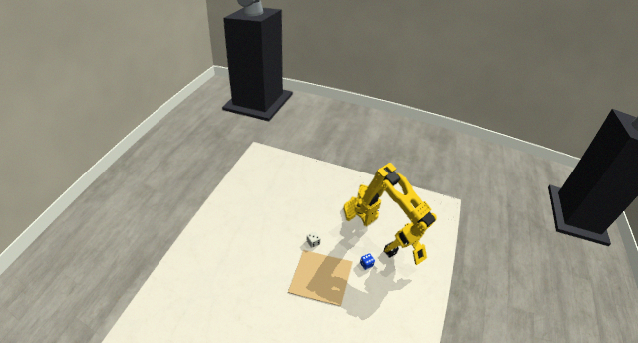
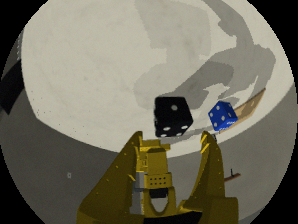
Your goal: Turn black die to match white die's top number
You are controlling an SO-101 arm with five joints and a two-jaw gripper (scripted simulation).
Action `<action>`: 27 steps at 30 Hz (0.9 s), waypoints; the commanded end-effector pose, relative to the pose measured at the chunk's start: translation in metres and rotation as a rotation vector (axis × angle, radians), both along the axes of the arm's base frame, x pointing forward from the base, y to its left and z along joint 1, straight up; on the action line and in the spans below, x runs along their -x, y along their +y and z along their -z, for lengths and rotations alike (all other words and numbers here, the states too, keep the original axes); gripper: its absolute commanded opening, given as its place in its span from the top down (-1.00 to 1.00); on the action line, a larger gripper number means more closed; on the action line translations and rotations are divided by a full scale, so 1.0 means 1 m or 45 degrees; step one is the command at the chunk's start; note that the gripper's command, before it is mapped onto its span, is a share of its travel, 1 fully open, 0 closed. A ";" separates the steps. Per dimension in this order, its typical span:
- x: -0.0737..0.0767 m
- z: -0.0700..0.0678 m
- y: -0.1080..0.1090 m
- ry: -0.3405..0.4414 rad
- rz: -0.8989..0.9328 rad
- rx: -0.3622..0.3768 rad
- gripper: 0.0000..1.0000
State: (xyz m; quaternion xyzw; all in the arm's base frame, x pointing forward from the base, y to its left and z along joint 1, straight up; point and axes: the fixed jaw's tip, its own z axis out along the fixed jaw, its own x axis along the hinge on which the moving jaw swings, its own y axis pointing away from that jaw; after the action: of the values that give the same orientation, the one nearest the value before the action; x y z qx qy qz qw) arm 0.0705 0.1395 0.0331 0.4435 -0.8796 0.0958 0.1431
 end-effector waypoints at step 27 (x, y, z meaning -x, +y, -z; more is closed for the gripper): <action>-0.004 0.010 0.008 -0.026 -0.002 -0.047 0.30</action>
State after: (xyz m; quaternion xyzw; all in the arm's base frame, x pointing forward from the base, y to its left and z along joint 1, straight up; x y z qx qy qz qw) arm 0.0704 0.1393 0.0148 0.4423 -0.8773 0.1038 0.1550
